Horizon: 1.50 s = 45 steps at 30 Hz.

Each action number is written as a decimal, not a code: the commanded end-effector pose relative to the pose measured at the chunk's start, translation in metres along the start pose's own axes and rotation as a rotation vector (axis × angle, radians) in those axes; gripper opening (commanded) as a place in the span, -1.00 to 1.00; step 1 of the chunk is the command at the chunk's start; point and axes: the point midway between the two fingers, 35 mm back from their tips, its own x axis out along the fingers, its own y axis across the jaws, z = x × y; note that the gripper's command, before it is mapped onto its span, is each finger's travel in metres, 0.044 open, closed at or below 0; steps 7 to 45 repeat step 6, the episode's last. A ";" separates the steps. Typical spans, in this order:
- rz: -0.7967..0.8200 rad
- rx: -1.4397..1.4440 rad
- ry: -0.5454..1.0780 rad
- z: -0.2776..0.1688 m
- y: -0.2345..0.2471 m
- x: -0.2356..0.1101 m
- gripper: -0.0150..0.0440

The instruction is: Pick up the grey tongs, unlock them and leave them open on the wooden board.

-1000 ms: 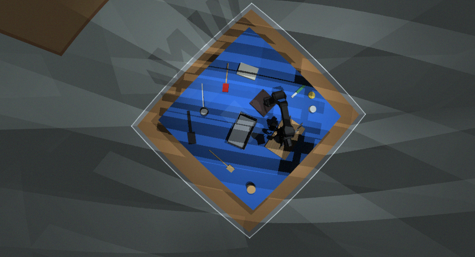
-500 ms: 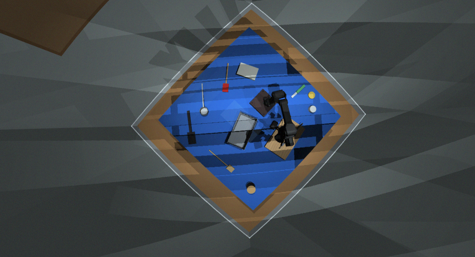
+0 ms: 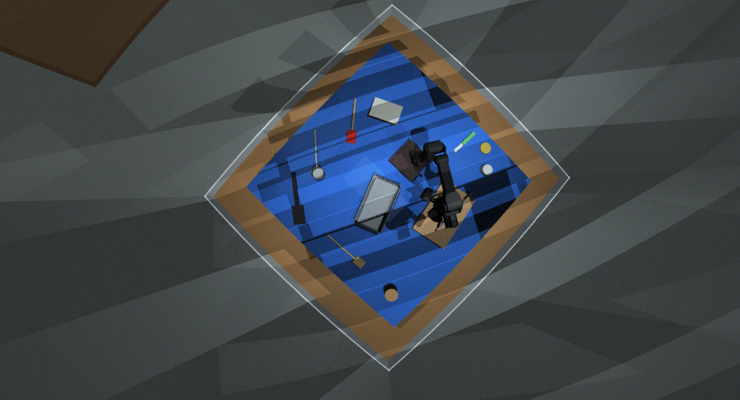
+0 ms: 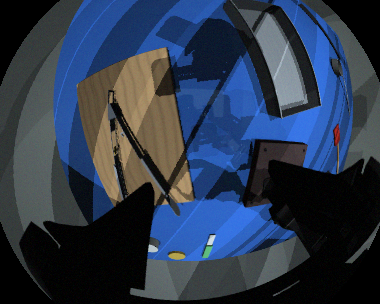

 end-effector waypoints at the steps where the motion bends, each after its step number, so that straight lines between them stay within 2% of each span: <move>1: -0.001 0.004 0.001 0.000 0.000 0.000 1.00; 45: -0.001 0.004 0.001 0.000 0.000 0.000 1.00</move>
